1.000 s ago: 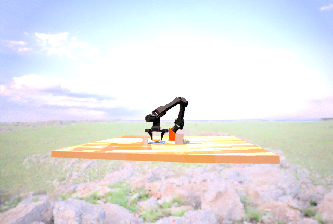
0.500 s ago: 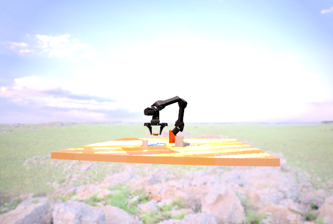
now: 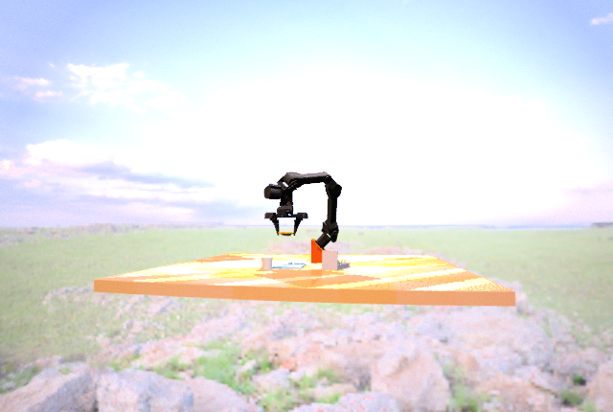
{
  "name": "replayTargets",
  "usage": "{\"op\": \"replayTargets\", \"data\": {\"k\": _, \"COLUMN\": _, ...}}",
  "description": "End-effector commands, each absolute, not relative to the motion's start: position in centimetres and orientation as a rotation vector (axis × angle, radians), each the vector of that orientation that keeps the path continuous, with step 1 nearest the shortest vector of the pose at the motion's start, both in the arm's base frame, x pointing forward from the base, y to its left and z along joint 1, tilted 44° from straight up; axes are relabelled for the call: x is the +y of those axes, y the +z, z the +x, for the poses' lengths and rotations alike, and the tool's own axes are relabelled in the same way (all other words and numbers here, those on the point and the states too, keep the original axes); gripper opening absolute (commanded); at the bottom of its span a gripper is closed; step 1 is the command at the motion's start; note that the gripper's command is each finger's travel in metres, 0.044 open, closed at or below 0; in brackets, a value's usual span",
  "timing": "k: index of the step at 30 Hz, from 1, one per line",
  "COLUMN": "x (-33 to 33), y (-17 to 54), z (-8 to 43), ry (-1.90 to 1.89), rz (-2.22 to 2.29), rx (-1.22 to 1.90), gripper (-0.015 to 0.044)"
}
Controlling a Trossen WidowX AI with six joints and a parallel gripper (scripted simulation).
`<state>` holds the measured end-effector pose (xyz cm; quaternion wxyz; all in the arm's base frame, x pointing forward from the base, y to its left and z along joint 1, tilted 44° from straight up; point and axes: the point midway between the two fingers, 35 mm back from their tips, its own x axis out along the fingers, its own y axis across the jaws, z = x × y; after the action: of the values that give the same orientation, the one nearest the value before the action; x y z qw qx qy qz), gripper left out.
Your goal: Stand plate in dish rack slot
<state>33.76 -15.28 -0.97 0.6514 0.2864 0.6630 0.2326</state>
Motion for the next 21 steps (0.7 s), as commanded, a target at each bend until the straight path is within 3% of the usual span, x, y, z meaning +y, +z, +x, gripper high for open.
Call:
{"op": "replayTargets", "data": {"k": 1, "x": -16.5, "y": 0.2, "z": 33.7, "ry": 0.528, "rz": 0.646, "rx": 1.503, "gripper": 0.0000}}
{"op": "replayTargets", "data": {"k": 11, "x": -17.8, "y": 1.9, "z": 33.7, "ry": 0.526, "rz": 0.652, "rx": 1.505, "gripper": 0.0000}}
{"op": "replayTargets", "data": {"k": 21, "x": -14.7, "y": 6.1, "z": 33.6, "ry": 0.268, "rz": 0.883, "rx": 1.602, "gripper": 0.0000}}
